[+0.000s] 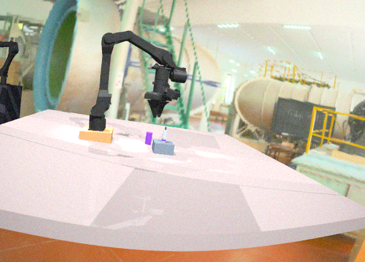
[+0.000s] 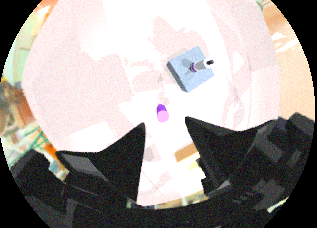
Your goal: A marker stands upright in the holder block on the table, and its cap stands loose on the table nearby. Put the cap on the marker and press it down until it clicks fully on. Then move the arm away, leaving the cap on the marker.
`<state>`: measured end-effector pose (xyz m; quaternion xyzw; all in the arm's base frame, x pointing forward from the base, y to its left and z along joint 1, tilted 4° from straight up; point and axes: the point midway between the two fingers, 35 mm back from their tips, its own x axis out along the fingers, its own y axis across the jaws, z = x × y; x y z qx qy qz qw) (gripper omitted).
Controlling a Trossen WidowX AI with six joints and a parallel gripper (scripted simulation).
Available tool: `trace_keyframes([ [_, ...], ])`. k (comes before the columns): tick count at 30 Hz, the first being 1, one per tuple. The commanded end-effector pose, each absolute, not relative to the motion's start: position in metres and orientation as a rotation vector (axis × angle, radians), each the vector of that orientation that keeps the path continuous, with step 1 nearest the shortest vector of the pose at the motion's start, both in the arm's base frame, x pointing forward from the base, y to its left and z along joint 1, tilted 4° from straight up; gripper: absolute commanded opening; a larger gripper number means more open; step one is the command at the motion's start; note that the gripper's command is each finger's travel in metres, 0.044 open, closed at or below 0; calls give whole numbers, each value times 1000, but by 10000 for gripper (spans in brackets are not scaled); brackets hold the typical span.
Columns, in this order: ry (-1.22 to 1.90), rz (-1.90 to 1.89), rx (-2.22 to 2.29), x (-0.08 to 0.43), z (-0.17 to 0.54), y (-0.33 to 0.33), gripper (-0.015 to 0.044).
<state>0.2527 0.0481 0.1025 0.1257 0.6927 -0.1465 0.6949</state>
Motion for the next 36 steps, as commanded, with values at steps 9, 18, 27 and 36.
trace_keyframes([
  [9,1598,-317,310,234,69,54,237],
  [18,1598,-317,310,232,52,53,237],
  [27,1598,-317,310,232,40,53,237],
  [36,1598,-317,310,232,25,53,237],
])
